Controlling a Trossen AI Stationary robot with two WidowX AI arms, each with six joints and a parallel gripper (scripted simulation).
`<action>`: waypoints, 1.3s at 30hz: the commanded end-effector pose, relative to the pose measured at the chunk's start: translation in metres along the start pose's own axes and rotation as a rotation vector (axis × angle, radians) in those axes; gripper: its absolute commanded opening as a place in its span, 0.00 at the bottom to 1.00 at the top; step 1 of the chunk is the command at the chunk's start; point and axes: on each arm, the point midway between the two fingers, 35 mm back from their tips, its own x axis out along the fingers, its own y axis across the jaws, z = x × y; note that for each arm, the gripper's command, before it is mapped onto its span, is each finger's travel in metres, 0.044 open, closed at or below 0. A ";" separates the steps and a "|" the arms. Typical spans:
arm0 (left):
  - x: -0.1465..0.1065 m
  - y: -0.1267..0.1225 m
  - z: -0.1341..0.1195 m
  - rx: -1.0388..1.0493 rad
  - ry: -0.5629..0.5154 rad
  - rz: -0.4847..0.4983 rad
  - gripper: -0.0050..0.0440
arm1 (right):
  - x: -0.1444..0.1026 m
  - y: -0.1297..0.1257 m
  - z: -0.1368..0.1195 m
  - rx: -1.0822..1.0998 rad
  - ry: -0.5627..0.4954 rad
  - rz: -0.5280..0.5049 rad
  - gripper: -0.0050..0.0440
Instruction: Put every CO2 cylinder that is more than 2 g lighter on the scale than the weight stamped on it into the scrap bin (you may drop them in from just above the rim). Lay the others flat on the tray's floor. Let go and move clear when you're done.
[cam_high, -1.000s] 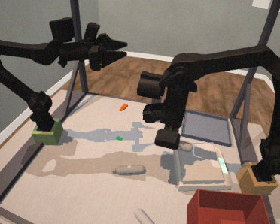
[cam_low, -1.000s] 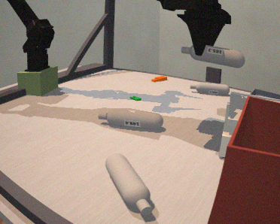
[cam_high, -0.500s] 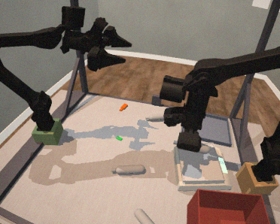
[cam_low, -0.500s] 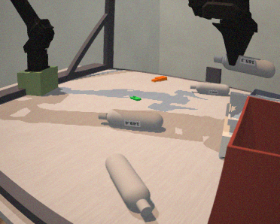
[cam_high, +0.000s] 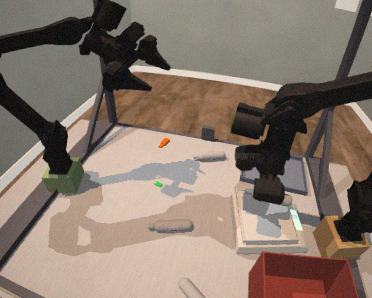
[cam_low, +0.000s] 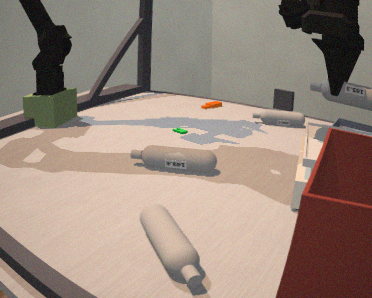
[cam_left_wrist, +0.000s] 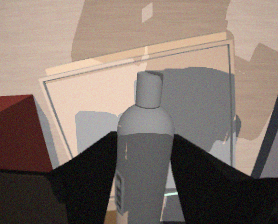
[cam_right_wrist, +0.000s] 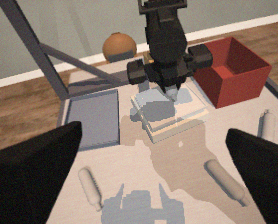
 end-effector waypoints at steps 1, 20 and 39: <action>-0.005 -0.003 -0.007 -0.003 -0.030 -0.005 0.00 | -0.012 -0.002 0.008 0.031 0.019 -0.077 1.00; 0.026 -0.006 -0.011 -0.002 -0.005 -0.002 0.00 | -0.029 -0.030 -0.013 -0.089 0.136 -0.248 1.00; 0.032 -0.006 -0.017 -0.003 -0.026 -0.004 0.00 | -0.029 -0.031 -0.016 -0.094 0.142 -0.249 1.00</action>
